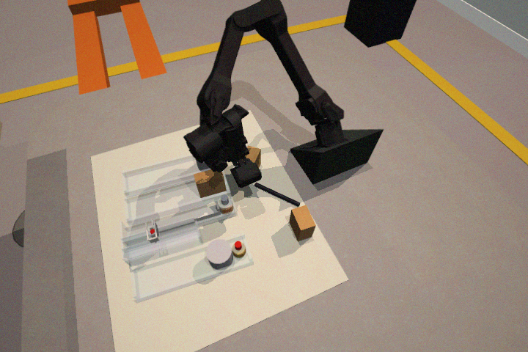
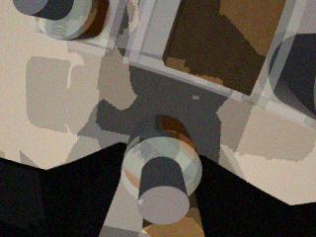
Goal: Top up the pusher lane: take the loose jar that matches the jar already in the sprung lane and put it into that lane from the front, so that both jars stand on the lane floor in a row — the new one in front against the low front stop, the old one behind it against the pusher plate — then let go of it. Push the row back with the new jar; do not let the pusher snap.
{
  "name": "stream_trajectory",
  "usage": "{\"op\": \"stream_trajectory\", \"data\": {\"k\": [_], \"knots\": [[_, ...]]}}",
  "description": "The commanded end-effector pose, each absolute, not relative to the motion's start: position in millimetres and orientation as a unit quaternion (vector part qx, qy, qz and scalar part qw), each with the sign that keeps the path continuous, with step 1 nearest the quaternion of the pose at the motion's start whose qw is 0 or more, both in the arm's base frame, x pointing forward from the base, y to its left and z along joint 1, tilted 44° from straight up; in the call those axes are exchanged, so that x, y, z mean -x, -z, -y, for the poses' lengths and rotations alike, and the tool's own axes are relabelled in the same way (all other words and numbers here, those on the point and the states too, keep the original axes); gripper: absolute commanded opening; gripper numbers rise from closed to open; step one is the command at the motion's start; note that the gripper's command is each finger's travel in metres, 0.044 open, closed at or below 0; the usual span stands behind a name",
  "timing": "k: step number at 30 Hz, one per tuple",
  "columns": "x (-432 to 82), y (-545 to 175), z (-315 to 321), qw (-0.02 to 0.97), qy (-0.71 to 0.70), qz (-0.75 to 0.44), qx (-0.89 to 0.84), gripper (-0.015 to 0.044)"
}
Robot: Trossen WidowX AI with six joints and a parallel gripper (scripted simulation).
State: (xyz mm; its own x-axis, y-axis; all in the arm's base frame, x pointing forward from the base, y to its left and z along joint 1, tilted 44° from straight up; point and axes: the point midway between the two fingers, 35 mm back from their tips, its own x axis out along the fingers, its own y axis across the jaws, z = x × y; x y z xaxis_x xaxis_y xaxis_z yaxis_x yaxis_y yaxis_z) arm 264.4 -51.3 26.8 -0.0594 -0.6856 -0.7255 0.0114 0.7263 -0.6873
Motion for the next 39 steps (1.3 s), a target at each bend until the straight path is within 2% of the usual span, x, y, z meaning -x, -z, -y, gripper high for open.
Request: {"op": "stream_trajectory", "data": {"k": [1,10,15,31,39], "knots": [[-271,-41,39,0.646,0.271,-0.669,0.248,0.0],[-281,-89,10,0.663,0.279,-0.648,0.248,0.0],[-282,-91,7,0.665,0.28,-0.647,0.248,0.0],[-289,1,-18,0.674,0.302,-0.636,0.223,0.0],[-290,11,-14,0.675,0.303,-0.636,0.222,0.0]]}}
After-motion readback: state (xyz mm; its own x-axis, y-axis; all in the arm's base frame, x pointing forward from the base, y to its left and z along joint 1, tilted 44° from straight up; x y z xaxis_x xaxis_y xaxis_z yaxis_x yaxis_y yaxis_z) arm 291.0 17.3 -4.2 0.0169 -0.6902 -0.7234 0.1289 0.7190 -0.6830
